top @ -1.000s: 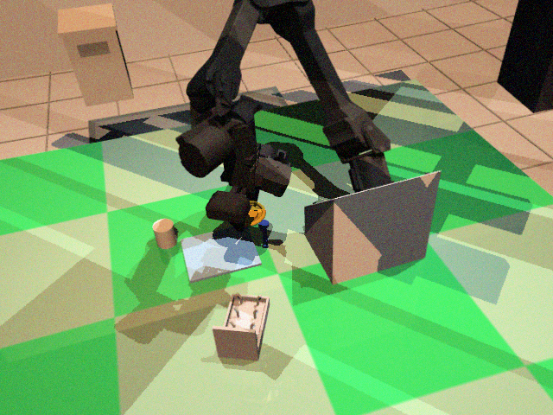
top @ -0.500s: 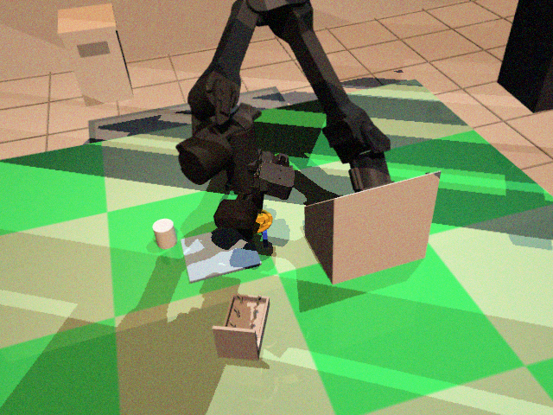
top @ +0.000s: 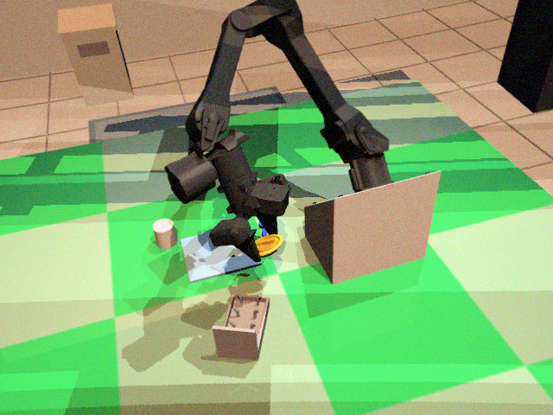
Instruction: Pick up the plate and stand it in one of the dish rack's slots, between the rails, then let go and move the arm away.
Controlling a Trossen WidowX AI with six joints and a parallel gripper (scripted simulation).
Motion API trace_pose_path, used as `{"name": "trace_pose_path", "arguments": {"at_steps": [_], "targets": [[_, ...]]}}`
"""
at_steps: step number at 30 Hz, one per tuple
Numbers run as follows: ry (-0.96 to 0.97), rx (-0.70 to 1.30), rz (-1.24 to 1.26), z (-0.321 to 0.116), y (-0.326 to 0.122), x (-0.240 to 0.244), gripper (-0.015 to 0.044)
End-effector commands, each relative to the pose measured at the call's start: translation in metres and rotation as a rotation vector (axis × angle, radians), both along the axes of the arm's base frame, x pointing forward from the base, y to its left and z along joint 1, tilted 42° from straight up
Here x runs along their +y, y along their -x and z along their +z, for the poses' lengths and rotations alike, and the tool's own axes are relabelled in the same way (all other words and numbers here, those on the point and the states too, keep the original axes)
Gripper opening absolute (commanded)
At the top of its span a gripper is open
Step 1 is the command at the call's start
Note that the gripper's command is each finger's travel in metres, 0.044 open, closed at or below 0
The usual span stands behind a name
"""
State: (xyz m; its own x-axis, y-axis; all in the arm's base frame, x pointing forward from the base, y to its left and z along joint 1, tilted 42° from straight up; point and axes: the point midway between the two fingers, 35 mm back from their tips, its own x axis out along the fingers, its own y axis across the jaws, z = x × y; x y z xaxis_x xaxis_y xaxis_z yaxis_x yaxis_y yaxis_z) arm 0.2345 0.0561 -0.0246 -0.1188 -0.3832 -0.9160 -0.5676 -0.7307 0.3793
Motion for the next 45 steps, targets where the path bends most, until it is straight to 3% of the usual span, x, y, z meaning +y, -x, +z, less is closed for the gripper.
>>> {"name": "trace_pose_path", "arguments": {"at_steps": [1,23,45], "targets": [[-0.084,0.015,-0.068,-0.012,0.002,-0.004,0.0000],[-0.507,-0.035,-0.407,-0.049,-0.005,-0.022,0.0000],[-0.919,-0.232,-0.654,-0.055,-0.021,-0.048,0.0000]]}}
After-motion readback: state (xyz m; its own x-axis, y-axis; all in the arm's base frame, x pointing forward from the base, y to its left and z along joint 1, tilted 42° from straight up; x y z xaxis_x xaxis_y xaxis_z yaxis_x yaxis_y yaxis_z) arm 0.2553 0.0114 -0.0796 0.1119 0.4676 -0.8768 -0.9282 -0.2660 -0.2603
